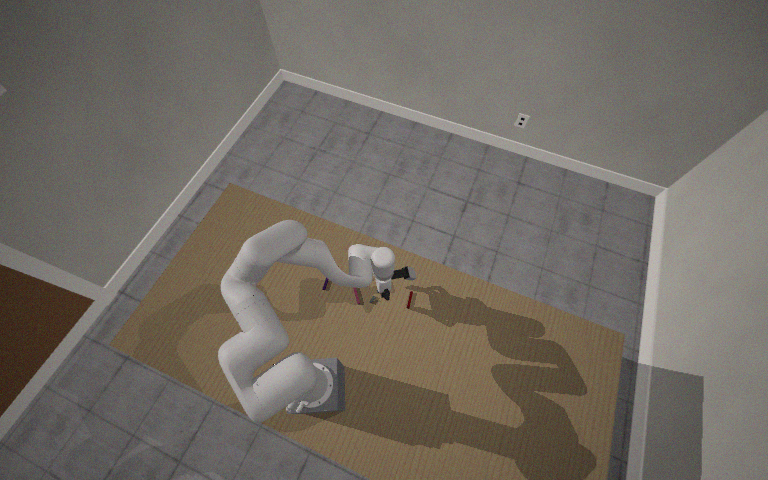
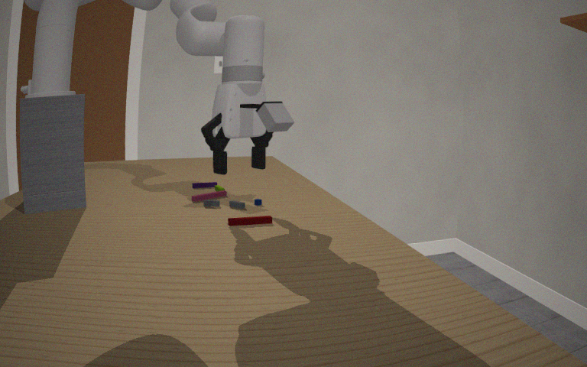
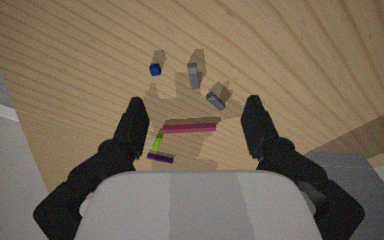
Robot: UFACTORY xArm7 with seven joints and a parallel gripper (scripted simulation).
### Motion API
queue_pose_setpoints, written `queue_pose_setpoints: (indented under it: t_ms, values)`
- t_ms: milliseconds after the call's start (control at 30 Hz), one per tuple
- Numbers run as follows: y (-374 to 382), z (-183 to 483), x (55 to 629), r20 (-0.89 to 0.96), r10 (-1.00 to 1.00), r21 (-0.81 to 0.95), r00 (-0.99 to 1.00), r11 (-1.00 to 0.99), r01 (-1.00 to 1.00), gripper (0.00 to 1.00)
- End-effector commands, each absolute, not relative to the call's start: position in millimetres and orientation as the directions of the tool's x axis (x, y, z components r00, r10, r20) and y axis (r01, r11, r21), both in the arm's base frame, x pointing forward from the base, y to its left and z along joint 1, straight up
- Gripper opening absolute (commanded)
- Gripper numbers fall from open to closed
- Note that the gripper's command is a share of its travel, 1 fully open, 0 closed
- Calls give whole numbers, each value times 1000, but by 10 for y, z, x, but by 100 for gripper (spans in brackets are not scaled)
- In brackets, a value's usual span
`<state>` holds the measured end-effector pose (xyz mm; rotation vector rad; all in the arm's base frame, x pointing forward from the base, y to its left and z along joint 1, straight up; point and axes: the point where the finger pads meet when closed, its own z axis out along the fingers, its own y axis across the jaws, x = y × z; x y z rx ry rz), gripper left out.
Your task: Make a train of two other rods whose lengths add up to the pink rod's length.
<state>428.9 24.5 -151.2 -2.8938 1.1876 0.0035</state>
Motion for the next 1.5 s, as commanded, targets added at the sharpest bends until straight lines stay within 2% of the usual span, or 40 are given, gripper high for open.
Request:
queue_pose_setpoints:
  t_ms: [0, 400, 467, 733, 967, 1033, 1100, 1467]
  values:
    - [453, -1497, 4226, -2, -811, -8, 584, -584, -811, 100]
    - [860, -1504, 4031, -6, -954, -8, 301, -301, -954, 100]
    - [860, -1504, 4031, -6, -954, -8, 301, -301, -954, 100]
    - [1156, -1506, 3847, -8, -999, -6, 54, -53, -999, 100]
    - [1362, -1505, 3694, -9, -991, -4, -133, 133, -991, 100]
    - [1362, -1505, 3694, -9, -991, -4, -133, 133, -991, 100]
    - [1464, -1504, 3608, -8, -973, -3, -230, 230, -973, 100]
    - [1736, -1498, 3344, -6, -869, -1, -495, 495, -869, 100]
